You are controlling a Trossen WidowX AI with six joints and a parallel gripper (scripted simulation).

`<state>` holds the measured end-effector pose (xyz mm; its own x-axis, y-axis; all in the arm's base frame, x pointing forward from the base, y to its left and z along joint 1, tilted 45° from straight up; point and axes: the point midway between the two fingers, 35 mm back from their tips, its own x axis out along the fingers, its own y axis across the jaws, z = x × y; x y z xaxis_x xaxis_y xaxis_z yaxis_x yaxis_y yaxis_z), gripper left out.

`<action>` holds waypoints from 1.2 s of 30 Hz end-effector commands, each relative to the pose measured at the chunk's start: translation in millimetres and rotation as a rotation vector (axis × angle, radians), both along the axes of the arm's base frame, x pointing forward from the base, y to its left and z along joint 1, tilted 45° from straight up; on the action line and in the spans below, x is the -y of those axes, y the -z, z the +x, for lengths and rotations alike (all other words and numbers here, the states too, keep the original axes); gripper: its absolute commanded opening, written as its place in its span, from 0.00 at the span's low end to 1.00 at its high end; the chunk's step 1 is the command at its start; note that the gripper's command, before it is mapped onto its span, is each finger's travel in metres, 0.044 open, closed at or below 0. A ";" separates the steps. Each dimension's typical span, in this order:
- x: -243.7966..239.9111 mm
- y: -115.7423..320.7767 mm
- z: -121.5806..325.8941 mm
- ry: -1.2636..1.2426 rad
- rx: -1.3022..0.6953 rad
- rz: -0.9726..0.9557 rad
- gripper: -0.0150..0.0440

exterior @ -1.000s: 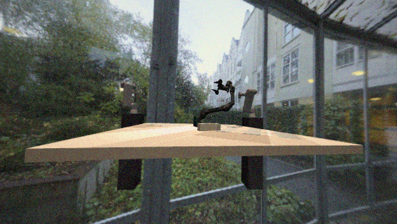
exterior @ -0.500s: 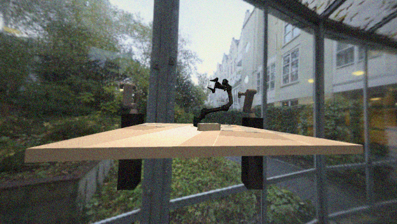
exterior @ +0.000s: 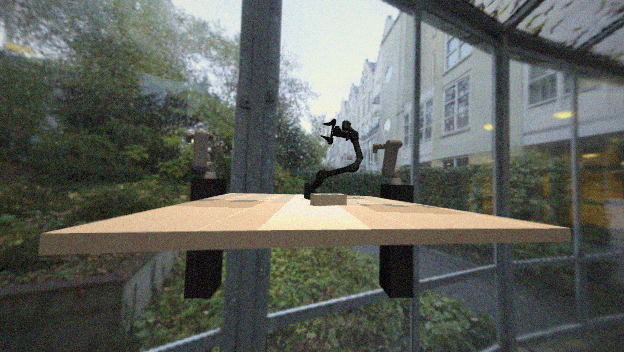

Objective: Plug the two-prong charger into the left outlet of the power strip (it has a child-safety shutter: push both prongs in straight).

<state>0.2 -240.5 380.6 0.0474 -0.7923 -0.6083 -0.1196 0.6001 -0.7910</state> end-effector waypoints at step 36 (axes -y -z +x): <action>-7.1 116.5 151.0 -0.411 0.204 0.478 1.00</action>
<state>138.3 -240.0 276.9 0.4233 -0.3887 -0.8183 -0.2685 0.8089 -0.5231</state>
